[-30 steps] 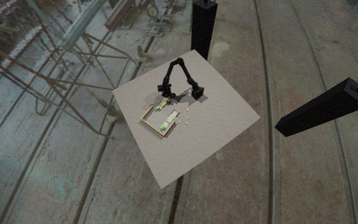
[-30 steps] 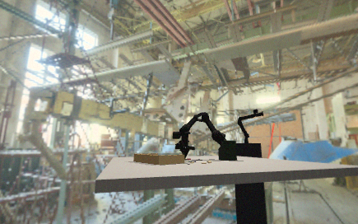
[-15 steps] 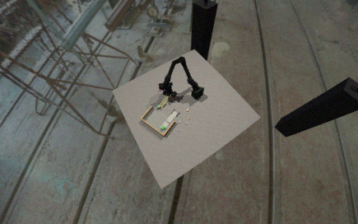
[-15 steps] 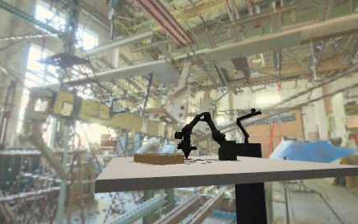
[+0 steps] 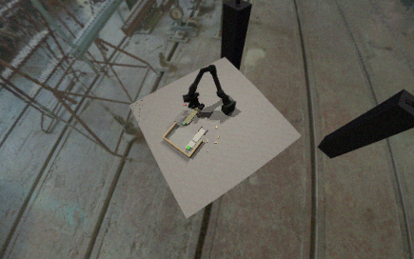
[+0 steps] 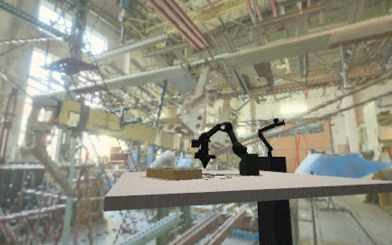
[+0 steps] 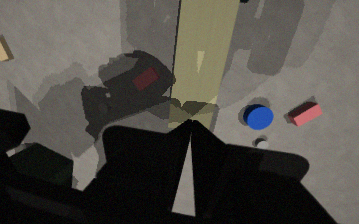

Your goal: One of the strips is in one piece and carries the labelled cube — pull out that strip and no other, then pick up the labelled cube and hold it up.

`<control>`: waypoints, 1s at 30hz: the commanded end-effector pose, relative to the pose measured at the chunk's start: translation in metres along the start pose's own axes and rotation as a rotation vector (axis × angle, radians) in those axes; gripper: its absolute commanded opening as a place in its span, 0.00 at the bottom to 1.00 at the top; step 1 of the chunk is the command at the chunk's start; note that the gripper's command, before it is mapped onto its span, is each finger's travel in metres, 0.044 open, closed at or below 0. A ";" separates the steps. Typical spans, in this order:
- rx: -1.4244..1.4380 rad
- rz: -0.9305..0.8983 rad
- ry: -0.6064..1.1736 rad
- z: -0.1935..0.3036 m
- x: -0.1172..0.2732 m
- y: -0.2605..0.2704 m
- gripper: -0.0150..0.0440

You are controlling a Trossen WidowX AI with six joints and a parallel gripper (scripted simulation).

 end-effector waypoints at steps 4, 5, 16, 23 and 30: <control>-0.087 -0.005 0.008 -0.023 0.004 -0.007 0.48; -0.089 -0.005 0.008 -0.024 0.004 -0.008 0.52; -0.090 -0.005 0.006 -0.065 0.009 -0.018 1.00; -0.091 -0.005 0.005 -0.091 0.012 -0.025 1.00; -0.092 -0.005 0.004 -0.117 0.016 -0.031 1.00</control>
Point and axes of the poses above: the point midway between the two fingers, 35 mm back from their tips, its own x axis back along the fingers, its own y axis across the jaws, z = x × y, the point moved 2 cm from there along x, back along the fingers, and after that the axes turned 14 degrees about x, right-handed, at the moved point
